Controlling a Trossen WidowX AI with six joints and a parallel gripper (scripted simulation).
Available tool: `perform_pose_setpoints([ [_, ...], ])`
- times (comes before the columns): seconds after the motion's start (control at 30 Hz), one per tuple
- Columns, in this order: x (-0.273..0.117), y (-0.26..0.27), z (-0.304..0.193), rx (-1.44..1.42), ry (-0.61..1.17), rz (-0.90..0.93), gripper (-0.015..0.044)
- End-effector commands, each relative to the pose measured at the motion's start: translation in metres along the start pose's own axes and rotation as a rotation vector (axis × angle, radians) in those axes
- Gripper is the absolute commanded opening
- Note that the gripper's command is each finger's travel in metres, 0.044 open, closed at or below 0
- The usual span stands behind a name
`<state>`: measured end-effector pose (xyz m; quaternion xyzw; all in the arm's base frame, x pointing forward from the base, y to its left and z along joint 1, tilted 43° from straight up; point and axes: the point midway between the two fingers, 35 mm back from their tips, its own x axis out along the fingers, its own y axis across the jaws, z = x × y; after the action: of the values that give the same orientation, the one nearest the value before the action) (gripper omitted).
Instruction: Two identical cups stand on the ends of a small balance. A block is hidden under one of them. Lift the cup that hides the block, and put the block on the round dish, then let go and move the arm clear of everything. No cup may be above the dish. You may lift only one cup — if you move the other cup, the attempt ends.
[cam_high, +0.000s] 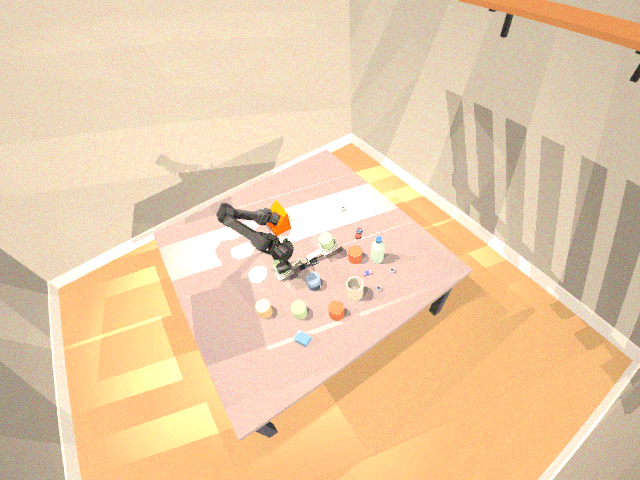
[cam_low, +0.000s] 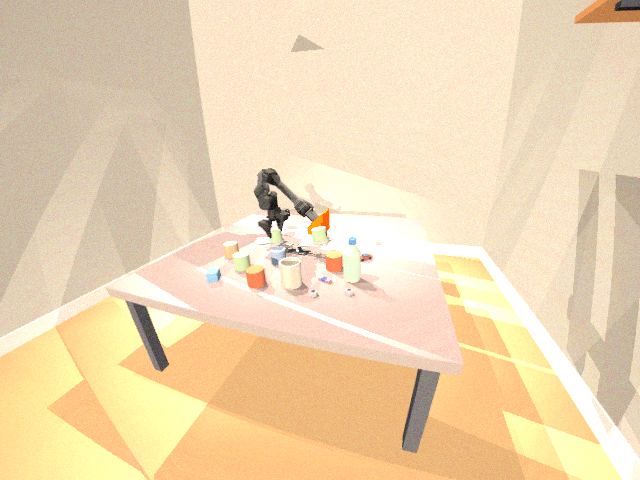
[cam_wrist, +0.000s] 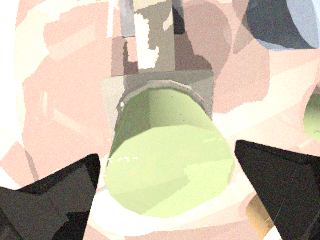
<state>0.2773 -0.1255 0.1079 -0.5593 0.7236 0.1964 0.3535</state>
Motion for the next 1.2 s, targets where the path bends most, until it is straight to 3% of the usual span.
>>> perform_pose_setpoints([
  [0.0,0.005,0.0,0.0,-0.005,0.004,-0.003,0.044],
  [0.47,0.025,0.002,-0.002,-0.005,0.007,-0.003,0.044],
  [0.57,0.025,0.002,-0.002,-0.005,0.007,-0.003,0.0361],
  [0.8,0.025,0.002,-0.002,-0.005,0.007,-0.003,0.0315],
  [1.17,0.015,0.0,-0.001,-0.014,0.004,-0.007,0.0026],
])
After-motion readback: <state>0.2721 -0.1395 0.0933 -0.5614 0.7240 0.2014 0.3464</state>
